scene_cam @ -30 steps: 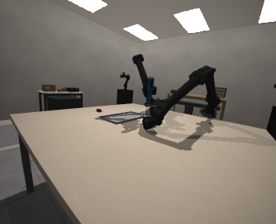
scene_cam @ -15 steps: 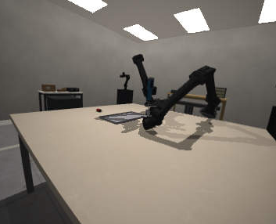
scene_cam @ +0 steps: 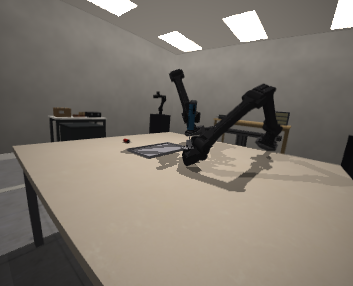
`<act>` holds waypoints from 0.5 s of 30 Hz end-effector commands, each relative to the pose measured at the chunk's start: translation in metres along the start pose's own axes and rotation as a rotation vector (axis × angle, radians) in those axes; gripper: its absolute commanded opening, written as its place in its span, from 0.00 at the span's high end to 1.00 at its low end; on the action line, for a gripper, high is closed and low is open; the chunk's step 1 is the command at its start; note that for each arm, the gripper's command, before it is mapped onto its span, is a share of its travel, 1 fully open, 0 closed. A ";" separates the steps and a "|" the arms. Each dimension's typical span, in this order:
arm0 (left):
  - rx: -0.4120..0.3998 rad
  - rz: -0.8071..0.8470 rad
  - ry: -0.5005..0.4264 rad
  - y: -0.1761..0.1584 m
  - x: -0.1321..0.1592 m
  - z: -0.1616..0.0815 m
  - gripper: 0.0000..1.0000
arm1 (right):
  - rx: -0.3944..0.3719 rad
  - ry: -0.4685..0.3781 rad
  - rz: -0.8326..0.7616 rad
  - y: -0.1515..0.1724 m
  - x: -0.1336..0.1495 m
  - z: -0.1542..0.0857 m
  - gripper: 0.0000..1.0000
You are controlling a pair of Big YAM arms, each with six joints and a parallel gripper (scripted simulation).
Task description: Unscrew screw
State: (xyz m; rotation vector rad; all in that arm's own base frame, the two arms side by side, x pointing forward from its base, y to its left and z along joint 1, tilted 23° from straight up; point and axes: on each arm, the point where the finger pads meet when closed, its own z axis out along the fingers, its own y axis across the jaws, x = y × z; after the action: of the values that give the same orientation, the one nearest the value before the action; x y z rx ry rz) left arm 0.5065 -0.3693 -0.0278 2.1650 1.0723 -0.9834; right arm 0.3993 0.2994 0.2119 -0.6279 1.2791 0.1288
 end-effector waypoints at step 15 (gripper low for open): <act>-0.015 0.026 0.003 0.010 -0.007 -0.004 0.41 | 0.021 -0.055 0.024 -0.007 -0.009 0.003 0.58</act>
State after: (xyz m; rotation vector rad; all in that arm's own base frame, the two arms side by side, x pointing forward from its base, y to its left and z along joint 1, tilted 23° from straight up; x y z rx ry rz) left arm 0.5065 -0.3693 -0.0278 2.1650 1.0723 -0.9834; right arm 0.4016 0.2973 0.2050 -0.6268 1.2814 0.1271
